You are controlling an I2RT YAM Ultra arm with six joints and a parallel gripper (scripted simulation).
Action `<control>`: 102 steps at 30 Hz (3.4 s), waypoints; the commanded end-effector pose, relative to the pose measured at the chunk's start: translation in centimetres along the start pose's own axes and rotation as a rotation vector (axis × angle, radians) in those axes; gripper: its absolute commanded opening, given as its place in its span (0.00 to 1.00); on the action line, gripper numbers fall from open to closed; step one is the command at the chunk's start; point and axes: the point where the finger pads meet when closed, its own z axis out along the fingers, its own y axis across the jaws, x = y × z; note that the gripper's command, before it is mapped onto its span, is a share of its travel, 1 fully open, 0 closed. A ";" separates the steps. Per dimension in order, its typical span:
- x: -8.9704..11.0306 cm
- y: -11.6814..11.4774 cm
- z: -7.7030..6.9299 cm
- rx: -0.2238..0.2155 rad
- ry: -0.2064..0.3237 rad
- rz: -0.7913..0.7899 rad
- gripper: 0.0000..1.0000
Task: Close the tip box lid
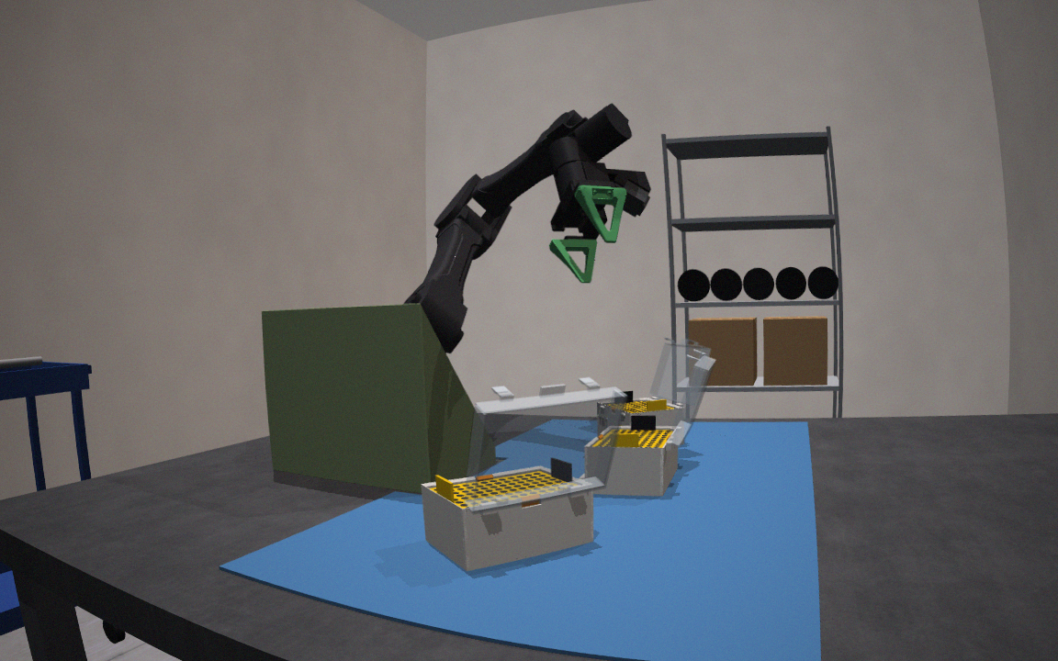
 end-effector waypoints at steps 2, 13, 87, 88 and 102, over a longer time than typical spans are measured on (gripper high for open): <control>0.0 -0.1 -0.1 0.005 -0.003 0.000 1.00; 0.0 -0.1 -0.1 0.005 -0.003 0.000 1.00; -3.3 -9.5 13.3 -0.490 0.149 0.643 0.00; -3.6 -9.8 13.6 -0.490 0.149 0.644 0.00; -6.6 -13.8 16.9 -0.497 0.157 0.643 0.00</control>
